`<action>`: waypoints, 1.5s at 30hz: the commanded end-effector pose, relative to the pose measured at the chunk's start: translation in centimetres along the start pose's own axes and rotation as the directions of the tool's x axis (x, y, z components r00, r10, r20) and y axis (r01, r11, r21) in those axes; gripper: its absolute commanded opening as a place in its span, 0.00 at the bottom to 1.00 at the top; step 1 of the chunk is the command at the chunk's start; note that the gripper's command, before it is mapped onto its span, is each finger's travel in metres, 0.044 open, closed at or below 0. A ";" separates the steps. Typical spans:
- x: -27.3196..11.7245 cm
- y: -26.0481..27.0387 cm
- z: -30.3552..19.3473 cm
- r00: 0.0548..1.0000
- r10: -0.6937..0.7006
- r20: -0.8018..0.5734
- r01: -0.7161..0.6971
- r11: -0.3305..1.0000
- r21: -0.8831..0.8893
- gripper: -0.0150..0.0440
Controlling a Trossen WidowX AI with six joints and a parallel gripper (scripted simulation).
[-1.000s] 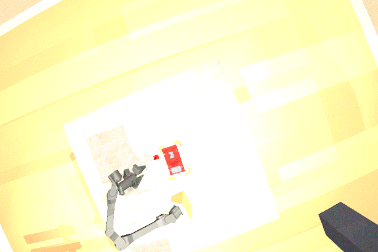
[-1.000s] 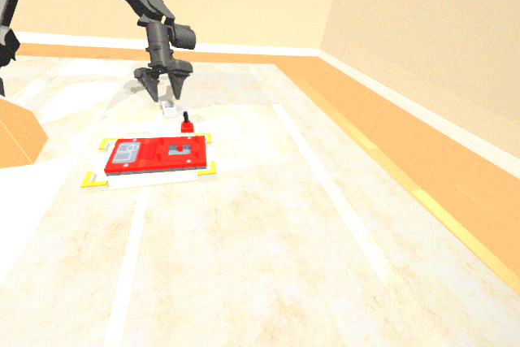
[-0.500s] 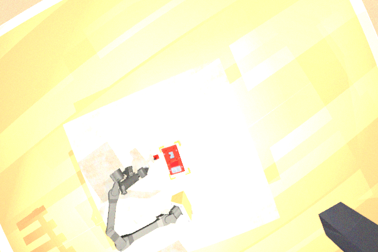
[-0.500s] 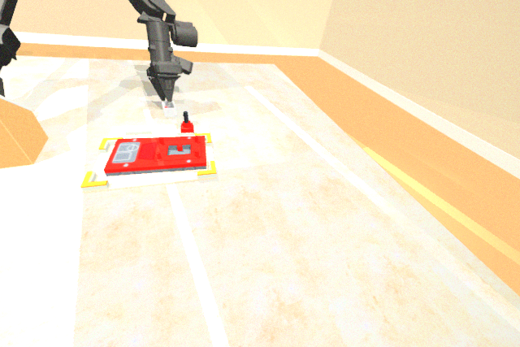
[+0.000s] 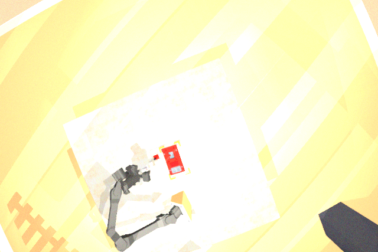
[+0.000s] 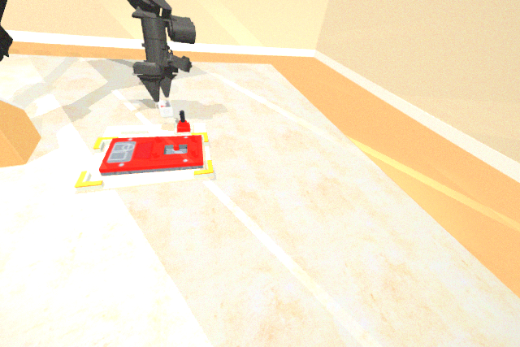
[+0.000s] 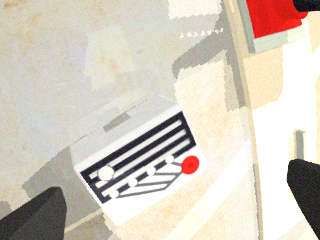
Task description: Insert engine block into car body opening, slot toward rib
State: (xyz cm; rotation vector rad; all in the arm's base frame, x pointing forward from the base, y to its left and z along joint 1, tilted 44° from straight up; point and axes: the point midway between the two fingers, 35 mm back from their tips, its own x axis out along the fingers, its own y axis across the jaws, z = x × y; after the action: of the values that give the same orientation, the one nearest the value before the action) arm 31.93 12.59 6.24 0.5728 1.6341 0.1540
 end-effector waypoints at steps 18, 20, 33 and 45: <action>-0.6 -0.5 0.2 0.985 0.167 -0.034 -0.107 0.761 0.640 1.00; -0.7 -0.5 0.3 0.982 0.183 -0.036 -0.108 0.716 0.690 1.00; -1.3 -0.8 0.5 0.957 0.287 -0.042 -0.069 0.367 0.927 1.00; 0.0 -0.3 0.4 0.955 0.293 -0.042 -0.065 0.348 0.935 1.00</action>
State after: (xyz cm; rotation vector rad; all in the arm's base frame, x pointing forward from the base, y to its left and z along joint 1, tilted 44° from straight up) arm 32.44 11.59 6.64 1.6906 1.7386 -0.6580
